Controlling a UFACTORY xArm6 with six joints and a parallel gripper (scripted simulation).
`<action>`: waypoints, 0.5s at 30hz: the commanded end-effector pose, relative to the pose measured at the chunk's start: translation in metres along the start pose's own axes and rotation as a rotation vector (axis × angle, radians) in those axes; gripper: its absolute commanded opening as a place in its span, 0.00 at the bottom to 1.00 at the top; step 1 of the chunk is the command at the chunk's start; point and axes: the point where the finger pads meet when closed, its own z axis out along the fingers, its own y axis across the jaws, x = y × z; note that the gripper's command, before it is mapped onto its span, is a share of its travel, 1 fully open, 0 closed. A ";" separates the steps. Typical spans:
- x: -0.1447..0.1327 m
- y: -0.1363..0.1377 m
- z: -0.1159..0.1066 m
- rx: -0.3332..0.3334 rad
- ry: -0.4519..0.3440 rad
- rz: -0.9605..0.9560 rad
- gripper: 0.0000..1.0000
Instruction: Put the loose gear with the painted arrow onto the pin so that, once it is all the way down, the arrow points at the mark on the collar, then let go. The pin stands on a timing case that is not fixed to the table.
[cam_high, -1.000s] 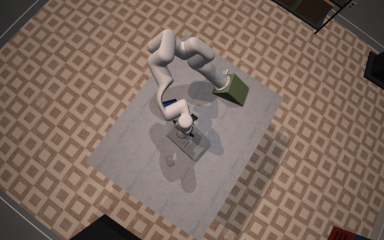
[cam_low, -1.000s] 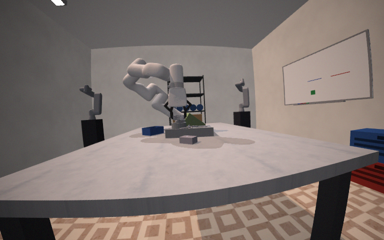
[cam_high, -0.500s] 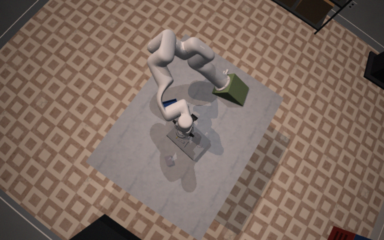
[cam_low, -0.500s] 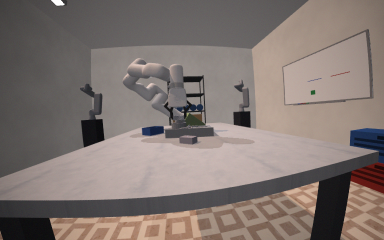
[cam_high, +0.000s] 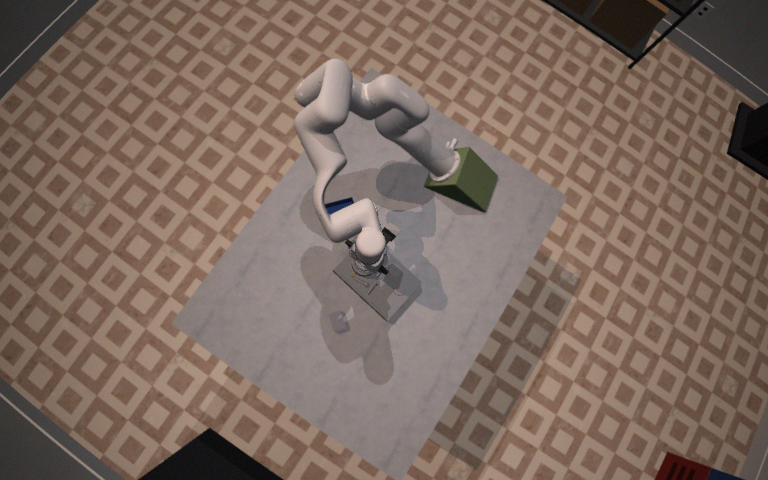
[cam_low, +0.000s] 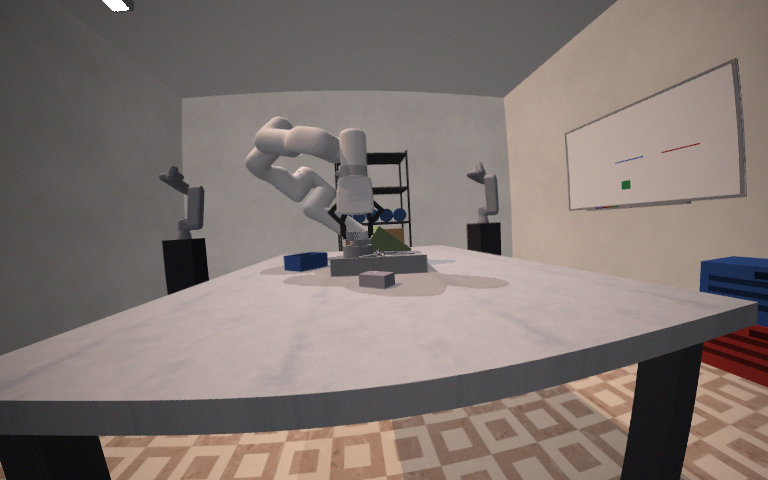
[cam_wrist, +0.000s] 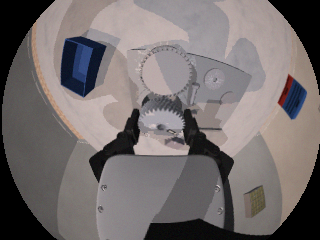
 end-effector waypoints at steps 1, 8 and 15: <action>-0.001 0.000 -0.001 -0.002 -0.003 0.001 0.00; -0.001 0.000 -0.001 -0.002 -0.003 0.001 1.00; -0.001 0.000 -0.001 -0.002 -0.003 0.001 1.00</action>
